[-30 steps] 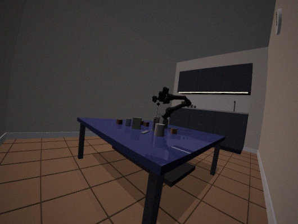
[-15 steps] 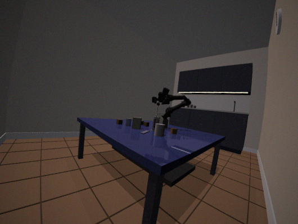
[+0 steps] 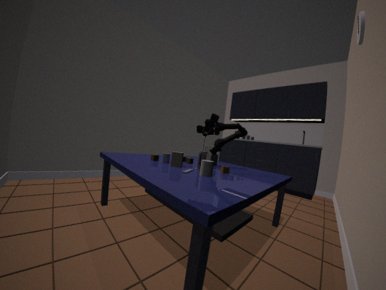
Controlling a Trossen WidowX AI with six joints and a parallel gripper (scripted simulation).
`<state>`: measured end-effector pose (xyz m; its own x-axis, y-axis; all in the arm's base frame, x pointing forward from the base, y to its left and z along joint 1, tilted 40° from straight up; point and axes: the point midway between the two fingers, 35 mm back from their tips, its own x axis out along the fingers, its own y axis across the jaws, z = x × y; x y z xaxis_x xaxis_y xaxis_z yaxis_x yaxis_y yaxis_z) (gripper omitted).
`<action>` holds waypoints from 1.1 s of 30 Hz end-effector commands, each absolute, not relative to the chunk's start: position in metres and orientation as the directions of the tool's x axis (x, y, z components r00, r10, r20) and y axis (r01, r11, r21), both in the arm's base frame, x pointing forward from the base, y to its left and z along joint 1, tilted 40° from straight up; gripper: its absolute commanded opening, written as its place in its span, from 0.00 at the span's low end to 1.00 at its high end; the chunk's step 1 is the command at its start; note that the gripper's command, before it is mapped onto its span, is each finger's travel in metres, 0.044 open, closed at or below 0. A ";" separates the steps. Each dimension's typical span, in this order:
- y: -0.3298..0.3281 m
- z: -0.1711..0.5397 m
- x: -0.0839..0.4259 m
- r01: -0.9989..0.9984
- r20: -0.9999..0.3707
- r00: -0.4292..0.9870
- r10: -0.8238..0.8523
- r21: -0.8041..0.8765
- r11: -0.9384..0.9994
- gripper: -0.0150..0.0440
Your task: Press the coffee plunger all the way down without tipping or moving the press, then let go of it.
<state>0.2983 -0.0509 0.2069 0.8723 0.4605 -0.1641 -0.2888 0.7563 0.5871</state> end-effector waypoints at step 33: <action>-0.024 0.165 0.313 -0.284 -0.175 0.869 0.463 0.589 0.756 0.47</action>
